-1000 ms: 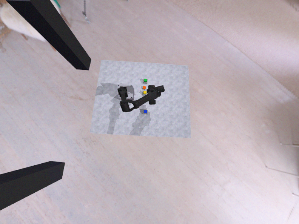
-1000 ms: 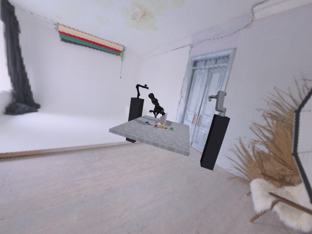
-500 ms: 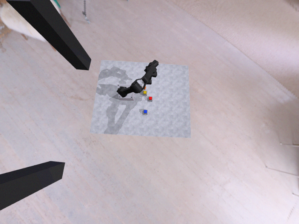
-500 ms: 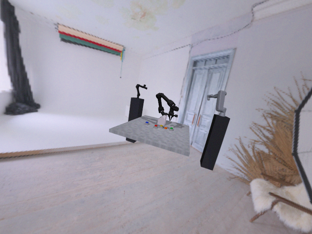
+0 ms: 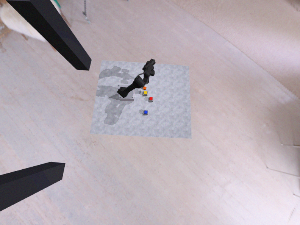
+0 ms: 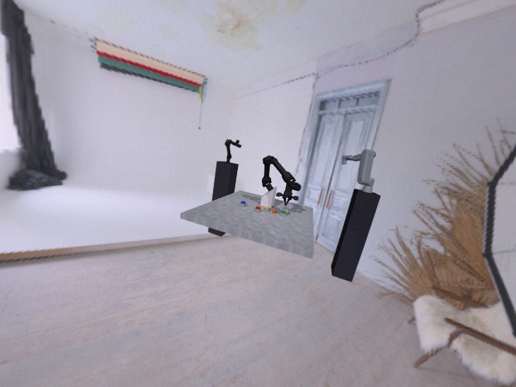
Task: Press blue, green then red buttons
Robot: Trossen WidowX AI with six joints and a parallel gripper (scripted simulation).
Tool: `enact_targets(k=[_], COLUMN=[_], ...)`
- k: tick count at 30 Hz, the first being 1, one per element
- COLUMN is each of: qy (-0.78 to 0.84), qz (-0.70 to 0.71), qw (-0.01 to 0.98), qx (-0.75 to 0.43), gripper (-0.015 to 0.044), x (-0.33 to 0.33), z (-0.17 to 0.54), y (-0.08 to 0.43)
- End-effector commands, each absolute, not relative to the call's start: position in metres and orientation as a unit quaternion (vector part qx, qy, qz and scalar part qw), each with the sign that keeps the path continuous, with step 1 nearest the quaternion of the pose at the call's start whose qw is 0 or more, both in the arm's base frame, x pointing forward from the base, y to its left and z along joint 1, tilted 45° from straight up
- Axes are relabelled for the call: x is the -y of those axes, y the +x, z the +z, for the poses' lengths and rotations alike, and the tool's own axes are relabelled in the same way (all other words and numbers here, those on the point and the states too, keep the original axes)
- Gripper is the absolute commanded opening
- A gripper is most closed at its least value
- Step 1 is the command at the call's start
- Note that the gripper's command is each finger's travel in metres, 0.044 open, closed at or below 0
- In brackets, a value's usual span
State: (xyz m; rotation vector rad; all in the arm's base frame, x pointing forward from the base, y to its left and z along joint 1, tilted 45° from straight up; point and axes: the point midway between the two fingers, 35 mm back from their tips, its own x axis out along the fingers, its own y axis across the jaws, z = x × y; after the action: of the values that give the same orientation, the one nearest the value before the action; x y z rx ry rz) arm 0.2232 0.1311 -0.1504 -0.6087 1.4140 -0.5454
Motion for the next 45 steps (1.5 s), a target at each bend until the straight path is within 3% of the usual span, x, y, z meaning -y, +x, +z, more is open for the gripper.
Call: enact_targets(k=[1, 45], qy=[-0.282, -0.283], qz=[-0.248, -0.248], qw=[0.677, 0.677], qx=[-0.633, -0.633], gripper=[0.0020, 0.0020], x=[-0.110, -0.086], z=[-0.167, -0.191], y=[0.219, 0.221])
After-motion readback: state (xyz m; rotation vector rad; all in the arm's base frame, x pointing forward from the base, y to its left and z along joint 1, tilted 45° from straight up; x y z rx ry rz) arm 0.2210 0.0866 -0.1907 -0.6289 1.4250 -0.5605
